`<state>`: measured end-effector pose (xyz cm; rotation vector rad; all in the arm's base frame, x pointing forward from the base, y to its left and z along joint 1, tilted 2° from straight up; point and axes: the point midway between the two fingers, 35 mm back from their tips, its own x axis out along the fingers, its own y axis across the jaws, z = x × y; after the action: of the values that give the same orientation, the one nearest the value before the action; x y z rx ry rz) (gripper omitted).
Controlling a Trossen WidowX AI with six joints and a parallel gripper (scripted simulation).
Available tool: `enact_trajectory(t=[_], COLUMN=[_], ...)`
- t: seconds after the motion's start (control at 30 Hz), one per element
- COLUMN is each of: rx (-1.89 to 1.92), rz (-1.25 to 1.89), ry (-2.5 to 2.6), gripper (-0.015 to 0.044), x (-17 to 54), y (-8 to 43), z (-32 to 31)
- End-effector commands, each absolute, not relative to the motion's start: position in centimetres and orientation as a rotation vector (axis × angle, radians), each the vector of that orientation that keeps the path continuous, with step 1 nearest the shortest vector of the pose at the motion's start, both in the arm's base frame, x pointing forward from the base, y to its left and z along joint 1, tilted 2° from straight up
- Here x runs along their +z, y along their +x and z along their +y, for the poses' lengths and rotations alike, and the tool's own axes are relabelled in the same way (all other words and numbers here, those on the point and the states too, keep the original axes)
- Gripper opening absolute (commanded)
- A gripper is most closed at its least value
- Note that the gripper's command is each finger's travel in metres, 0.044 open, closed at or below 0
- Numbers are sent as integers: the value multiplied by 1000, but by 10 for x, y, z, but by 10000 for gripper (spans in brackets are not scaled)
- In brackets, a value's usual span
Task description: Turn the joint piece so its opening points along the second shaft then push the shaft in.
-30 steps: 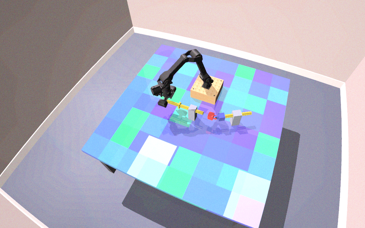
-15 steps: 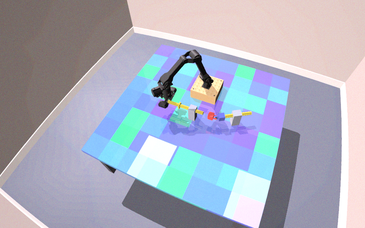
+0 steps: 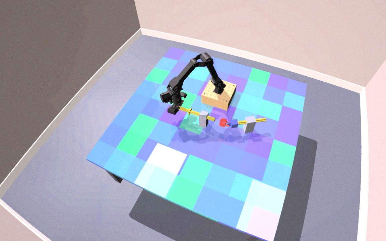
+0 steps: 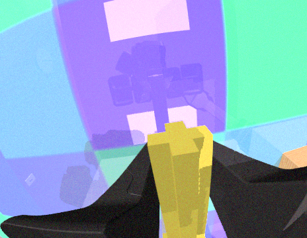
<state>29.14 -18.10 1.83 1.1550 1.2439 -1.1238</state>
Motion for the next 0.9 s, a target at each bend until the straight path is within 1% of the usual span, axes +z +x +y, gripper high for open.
enact_trajectory(t=[0.0,0.07,0.23,0.4,0.63,0.67,0.87], rx=[-1125,-1125,-1125,-1127,-1123,-1123,-1124], rz=[1245,1245,1245,1247,1243,1243,1244], ry=[1160,1160,1160,1159,1157,1157,1157], gripper=[102,102,69,67,20,0,0], x=[18,18,18,17,18,18,18], y=[291,291,291,292,292,292,292], z=[-180,-180,-180,-181,-181,-181,-179])
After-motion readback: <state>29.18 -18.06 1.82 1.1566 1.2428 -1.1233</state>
